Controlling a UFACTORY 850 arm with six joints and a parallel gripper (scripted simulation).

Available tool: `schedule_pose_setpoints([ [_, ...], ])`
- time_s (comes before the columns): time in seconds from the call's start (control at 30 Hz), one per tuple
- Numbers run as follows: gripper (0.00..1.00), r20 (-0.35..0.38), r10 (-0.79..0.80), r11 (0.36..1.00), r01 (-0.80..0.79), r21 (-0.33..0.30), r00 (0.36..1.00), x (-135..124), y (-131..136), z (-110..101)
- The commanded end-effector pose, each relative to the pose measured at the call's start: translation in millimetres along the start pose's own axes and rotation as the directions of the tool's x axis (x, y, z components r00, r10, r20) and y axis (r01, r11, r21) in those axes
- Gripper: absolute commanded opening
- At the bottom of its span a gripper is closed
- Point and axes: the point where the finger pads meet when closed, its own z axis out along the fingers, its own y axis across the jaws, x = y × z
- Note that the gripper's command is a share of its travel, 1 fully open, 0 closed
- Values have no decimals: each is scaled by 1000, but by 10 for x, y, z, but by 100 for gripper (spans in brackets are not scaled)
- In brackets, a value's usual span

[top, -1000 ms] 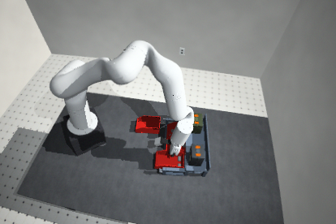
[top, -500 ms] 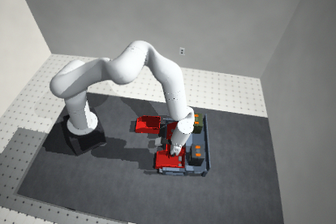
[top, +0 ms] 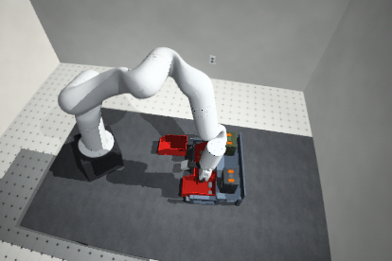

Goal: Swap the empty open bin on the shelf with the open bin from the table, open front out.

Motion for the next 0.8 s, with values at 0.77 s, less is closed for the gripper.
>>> schedule_pose_setpoints([
  [0.77, 0, 33, 0, 1000, 0, 0, 999, -2, -2, 13],
])
